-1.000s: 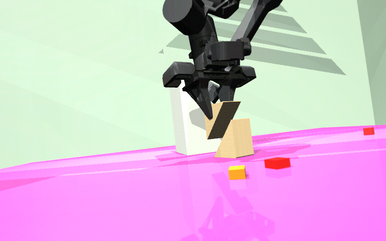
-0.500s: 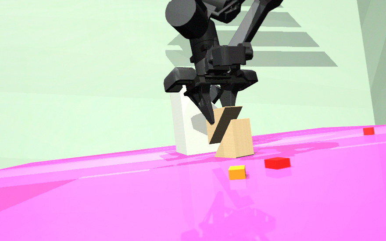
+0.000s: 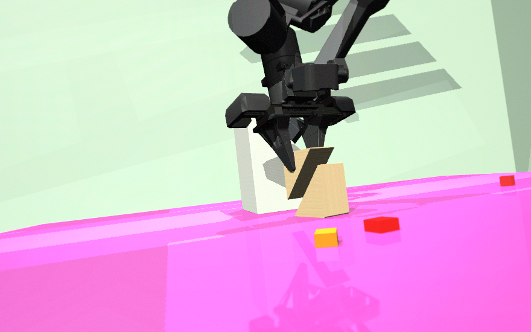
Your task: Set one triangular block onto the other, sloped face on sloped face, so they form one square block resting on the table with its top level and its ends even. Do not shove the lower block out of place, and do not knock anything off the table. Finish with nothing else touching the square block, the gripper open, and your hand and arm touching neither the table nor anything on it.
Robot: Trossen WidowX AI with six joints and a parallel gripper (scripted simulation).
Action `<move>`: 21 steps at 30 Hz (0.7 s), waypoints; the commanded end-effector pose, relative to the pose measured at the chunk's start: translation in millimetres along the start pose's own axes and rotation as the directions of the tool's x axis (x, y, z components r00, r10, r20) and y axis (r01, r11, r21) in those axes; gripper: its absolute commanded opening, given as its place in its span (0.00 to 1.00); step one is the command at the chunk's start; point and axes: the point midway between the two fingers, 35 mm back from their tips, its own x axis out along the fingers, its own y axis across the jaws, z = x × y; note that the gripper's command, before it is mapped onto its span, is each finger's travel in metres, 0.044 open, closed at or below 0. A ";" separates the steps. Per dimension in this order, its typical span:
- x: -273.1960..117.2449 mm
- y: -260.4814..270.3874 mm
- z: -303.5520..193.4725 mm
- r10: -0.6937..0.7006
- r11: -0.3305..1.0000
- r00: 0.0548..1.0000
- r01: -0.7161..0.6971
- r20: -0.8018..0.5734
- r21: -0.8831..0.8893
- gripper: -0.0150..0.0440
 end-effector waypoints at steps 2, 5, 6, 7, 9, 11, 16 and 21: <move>2.5 0.1 1.6 0.003 1.000 1.000 -0.003 0.006 0.002 0.25; 4.4 0.0 2.0 0.003 1.000 1.000 -0.003 0.006 0.002 0.25; 5.1 0.0 2.1 0.003 1.000 1.000 -0.003 0.006 0.002 0.25; 5.7 0.0 2.2 0.003 1.000 1.000 -0.003 0.006 0.002 0.25; 7.0 0.0 2.5 0.003 1.000 1.000 -0.003 0.006 0.002 0.25; 8.3 0.0 2.7 0.003 1.000 1.000 -0.003 0.006 0.002 0.25; 11.5 0.1 3.3 0.003 1.000 1.000 -0.003 0.006 0.002 0.25; 14.7 0.2 3.9 0.003 1.000 1.000 -0.003 0.006 0.002 0.25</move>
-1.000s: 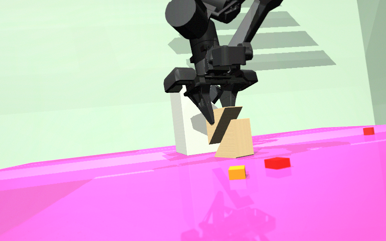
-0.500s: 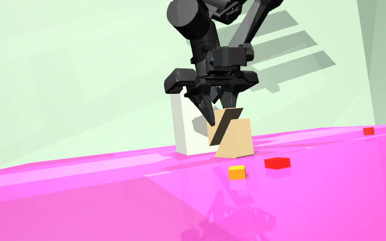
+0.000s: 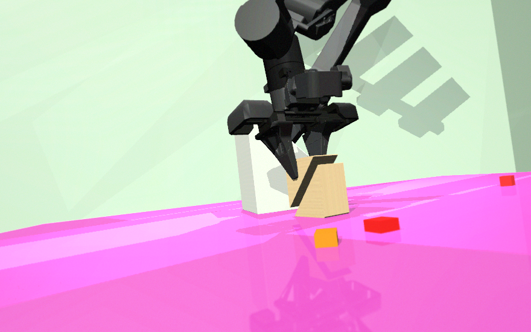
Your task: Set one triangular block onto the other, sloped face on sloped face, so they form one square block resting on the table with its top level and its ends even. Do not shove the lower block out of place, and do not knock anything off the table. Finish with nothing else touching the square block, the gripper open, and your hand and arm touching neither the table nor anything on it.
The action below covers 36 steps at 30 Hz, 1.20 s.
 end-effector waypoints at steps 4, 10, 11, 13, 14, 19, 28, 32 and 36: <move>5.7 1.0 0.8 0.007 1.000 1.000 -0.007 0.003 0.004 0.25; 9.5 1.5 1.6 0.008 1.000 1.000 -0.008 0.003 0.004 0.25; 10.1 1.6 1.8 0.008 1.000 1.000 -0.008 0.003 0.004 0.25; 11.0 1.8 2.0 0.009 1.000 1.000 -0.009 0.003 0.004 0.25; 11.1 1.8 2.0 0.009 1.000 1.000 -0.009 0.003 0.004 0.25; 11.1 1.8 2.0 0.009 1.000 1.000 -0.009 0.003 0.004 0.25; 11.4 2.1 2.4 0.011 1.000 1.000 -0.011 0.007 0.006 0.25; 11.4 2.1 2.5 0.011 1.000 1.000 -0.011 0.007 0.006 0.25; 11.5 2.3 2.7 0.012 1.000 1.000 -0.012 0.008 0.007 0.25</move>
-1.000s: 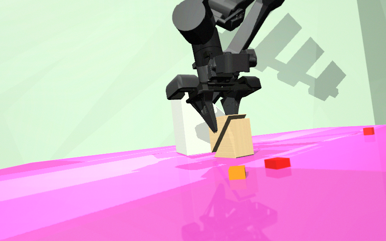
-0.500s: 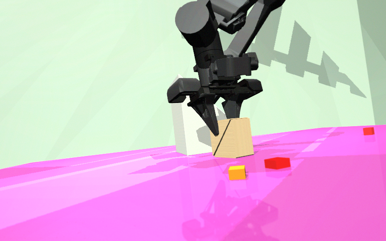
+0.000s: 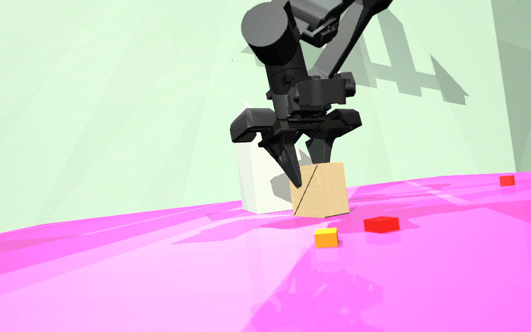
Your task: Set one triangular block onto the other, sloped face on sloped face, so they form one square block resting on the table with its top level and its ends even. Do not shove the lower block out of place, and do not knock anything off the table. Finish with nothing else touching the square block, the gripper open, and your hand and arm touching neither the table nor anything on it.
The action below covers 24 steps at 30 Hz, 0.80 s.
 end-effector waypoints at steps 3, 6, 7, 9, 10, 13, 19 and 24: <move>0.4 0.6 0.7 0.005 1.000 1.000 -0.005 0.006 0.003 0.25; 0.6 0.6 0.8 0.005 1.000 1.000 -0.005 0.006 0.003 0.25; 0.8 0.6 0.8 0.005 1.000 1.000 -0.005 0.006 0.003 0.25; 1.1 0.7 0.8 0.005 1.000 1.000 -0.006 0.006 0.004 0.25; 1.2 0.7 0.9 0.006 1.000 1.000 -0.006 0.006 0.004 0.25; 1.7 0.7 1.0 0.006 1.000 1.000 -0.006 0.006 0.004 0.25; 1.6 0.1 0.5 0.001 1.000 1.000 -0.001 0.001 0.001 0.25; 1.7 0.3 0.6 0.002 1.000 1.000 -0.002 0.002 0.002 0.25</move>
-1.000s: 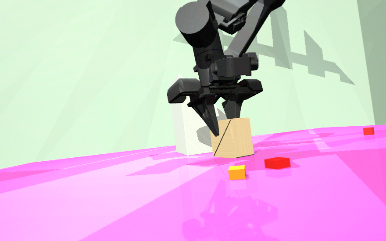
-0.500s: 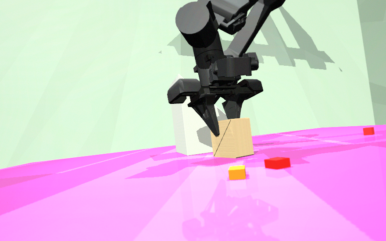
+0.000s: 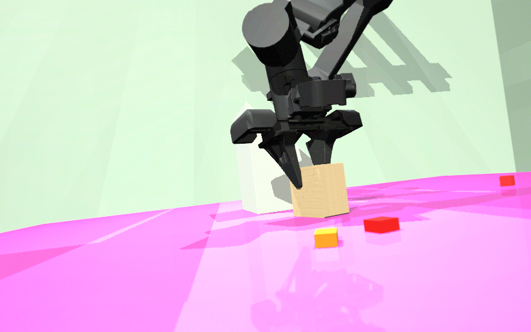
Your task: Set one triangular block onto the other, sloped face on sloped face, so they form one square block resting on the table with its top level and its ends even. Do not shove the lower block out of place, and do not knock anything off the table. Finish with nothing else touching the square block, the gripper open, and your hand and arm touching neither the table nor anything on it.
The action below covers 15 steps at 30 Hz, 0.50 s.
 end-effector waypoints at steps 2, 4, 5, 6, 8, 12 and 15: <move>0.2 0.4 0.4 0.004 1.000 1.000 -0.004 0.002 0.002 0.25; 0.0 0.0 0.0 0.000 1.000 1.000 0.000 0.000 0.000 0.30; 0.0 0.0 0.0 0.000 1.000 1.000 0.000 0.000 0.000 0.34; 0.0 0.0 0.0 0.000 1.000 1.000 0.000 0.000 0.000 0.39; 0.0 0.0 0.0 0.000 1.000 1.000 0.000 0.000 0.000 0.48; 0.0 0.0 0.0 0.000 1.000 1.000 0.000 0.000 0.000 0.65; 0.0 0.0 0.0 0.000 1.000 1.000 0.000 0.000 0.000 0.79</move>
